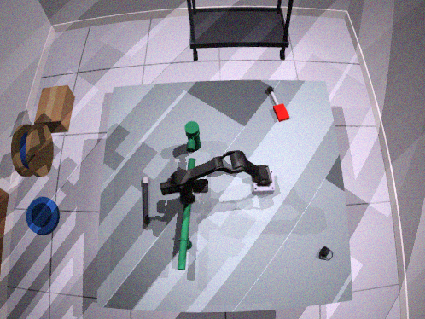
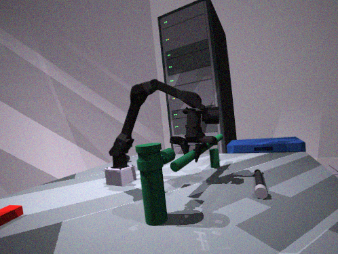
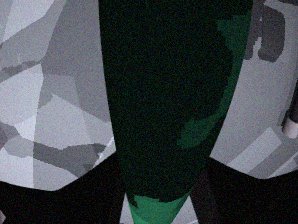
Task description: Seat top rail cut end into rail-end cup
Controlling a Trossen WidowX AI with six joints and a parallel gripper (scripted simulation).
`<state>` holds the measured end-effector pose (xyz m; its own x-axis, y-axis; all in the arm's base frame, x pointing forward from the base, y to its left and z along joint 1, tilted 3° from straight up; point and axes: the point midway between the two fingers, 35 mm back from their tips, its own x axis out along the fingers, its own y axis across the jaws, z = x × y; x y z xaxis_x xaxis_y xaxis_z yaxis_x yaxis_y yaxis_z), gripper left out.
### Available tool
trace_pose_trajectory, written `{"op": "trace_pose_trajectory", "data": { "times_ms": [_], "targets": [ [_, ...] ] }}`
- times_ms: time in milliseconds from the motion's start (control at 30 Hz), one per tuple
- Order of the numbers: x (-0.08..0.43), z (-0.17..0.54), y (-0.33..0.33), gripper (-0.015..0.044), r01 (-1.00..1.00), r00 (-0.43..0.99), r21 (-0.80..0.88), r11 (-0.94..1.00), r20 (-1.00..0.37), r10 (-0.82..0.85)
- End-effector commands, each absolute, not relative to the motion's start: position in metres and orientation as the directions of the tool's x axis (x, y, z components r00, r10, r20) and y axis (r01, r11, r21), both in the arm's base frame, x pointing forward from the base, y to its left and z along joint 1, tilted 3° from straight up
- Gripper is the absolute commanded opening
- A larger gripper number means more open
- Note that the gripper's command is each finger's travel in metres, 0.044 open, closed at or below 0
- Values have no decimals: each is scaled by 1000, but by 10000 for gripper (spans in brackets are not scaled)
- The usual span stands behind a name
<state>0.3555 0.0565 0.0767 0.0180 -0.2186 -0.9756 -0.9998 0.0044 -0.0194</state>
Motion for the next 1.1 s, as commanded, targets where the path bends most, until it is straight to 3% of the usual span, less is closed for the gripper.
{"op": "trace_pose_trajectory", "data": {
  "times_ms": [0, 1067],
  "targets": [
    [356, 104, 47, 0, -999, 47, -49, 1, -958, -283],
    [355, 103, 46, 0, -1000, 28, -30, 0, -956, -293]
  ]
}}
